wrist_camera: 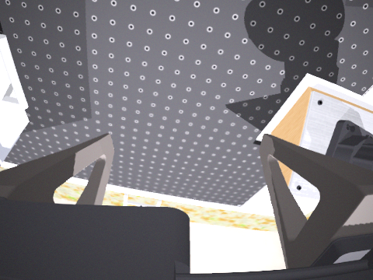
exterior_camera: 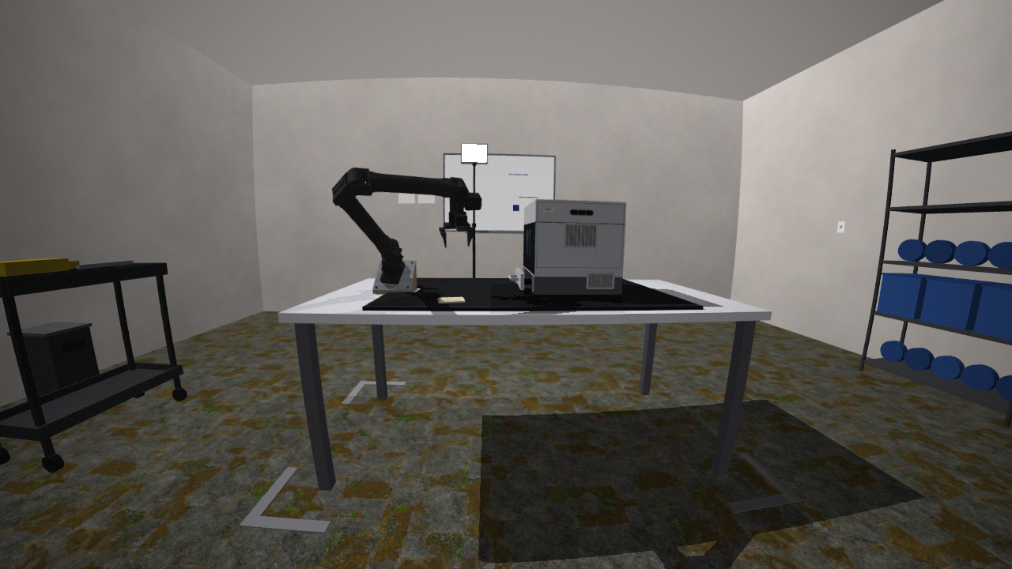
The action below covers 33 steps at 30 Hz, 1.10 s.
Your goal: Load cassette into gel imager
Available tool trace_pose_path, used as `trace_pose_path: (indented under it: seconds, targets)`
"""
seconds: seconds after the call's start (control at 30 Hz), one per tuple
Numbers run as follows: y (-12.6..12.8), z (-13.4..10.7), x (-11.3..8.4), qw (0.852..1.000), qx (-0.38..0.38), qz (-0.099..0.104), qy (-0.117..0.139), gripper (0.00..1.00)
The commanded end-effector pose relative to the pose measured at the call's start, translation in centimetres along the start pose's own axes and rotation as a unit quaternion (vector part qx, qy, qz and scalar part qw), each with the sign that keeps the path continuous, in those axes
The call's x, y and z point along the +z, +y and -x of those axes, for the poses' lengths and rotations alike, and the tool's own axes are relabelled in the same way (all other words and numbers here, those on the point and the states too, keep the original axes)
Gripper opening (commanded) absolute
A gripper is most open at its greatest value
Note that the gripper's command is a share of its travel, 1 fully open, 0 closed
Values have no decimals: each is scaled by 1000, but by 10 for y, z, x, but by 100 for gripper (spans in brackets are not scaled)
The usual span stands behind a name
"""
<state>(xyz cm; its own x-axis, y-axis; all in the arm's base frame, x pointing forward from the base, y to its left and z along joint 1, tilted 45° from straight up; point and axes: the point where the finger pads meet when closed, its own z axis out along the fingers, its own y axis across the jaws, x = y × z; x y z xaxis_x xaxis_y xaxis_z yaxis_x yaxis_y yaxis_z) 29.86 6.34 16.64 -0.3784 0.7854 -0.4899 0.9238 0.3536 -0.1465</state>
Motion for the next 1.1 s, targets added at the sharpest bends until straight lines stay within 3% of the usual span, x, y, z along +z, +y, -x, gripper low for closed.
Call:
trace_pose_path:
  seconds: [0.0, 0.53, 0.57, 0.6, 0.8, 1.07]
  targets:
    - [1, 0, -2, 1000, 0, 3, 0, 100]
    - [1, 0, -2, 1000, 0, 3, 0, 100]
    - [19, -4, -14, 1000, -20, 21, -2, 100]
    - [26, -7, -15, 999, -34, 24, -5, 100]
    - [37, -19, -13, 991, -132, 16, -22, 100]
    - [48, -34, -8, 969, -244, 2, -41, 100]
